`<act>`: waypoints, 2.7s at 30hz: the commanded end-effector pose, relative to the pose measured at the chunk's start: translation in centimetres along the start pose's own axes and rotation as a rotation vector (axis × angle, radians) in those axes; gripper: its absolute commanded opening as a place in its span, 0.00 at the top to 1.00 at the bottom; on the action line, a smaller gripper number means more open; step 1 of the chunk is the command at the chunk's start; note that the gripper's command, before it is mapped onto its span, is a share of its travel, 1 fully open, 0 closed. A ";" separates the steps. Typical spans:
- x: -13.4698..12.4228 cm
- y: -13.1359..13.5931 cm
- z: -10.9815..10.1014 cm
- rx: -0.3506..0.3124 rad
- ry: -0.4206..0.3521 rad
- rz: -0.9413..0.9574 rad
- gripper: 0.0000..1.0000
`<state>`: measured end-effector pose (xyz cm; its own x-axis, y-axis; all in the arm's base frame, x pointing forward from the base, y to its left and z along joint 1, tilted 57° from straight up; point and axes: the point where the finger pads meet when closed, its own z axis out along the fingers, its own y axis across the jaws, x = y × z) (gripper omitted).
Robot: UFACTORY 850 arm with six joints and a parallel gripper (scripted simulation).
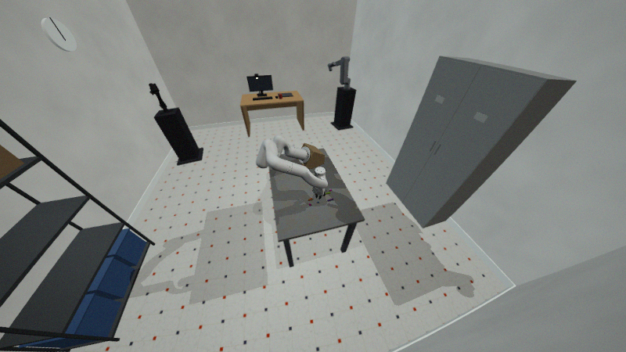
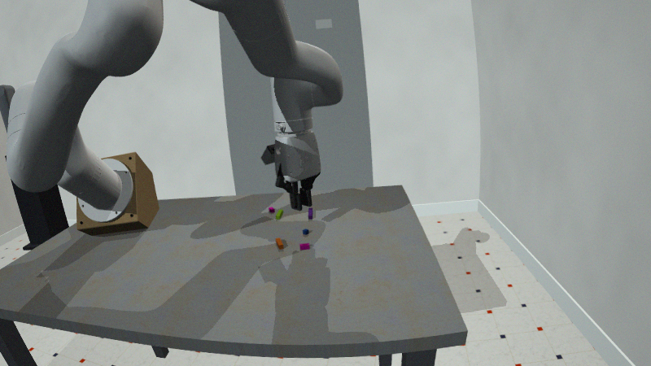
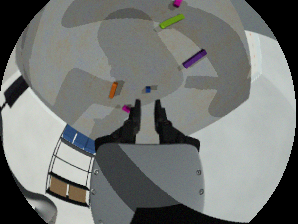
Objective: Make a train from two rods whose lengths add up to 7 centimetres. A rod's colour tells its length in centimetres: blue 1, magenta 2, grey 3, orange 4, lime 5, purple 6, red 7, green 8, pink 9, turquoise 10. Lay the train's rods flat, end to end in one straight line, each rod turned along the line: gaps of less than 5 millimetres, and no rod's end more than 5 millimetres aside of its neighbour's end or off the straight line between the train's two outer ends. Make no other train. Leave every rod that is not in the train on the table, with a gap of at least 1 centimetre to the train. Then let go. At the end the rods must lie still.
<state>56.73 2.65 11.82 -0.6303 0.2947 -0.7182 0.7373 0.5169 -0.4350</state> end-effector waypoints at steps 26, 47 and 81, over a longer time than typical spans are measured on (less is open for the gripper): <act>-0.2 0.1 2.3 -0.001 0.000 -0.026 0.76; -0.3 0.1 4.8 -0.001 0.000 -0.026 0.76; -0.3 0.1 5.0 -0.001 0.000 -0.026 0.76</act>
<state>58.18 -1.51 9.21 -0.6494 0.2816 -0.7064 0.7208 0.5239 -0.4538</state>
